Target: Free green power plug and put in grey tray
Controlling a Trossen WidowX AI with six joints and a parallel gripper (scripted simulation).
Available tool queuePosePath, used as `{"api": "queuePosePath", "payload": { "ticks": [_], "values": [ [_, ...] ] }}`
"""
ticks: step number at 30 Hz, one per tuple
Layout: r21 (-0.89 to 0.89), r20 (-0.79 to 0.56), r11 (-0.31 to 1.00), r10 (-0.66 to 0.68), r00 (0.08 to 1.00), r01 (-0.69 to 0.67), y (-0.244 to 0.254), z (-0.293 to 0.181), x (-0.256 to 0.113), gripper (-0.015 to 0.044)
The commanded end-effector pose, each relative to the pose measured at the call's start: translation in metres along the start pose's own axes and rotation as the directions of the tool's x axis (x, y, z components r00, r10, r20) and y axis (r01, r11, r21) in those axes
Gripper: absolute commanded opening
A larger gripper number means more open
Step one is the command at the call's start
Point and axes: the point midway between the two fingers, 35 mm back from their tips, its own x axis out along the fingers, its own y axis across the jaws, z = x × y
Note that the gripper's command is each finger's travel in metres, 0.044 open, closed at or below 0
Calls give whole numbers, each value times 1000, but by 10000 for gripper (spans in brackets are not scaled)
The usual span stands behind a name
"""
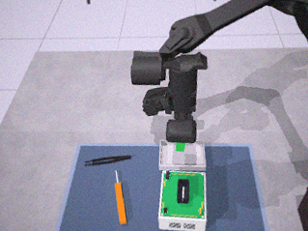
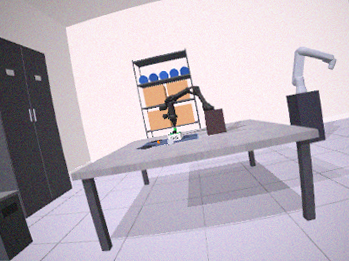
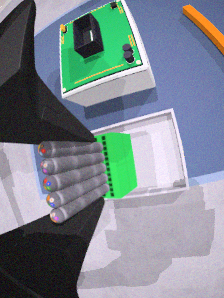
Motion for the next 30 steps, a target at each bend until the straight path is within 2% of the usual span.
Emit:
{"api": "queuePosePath", "payload": {
  "ticks": [1,30],
  "values": [
    [-5,1,1000,-5,1000,5,0,1,6,0],
    [-5,2,1000,-8,1000,8,-1,0,53,0]
  ]
}}
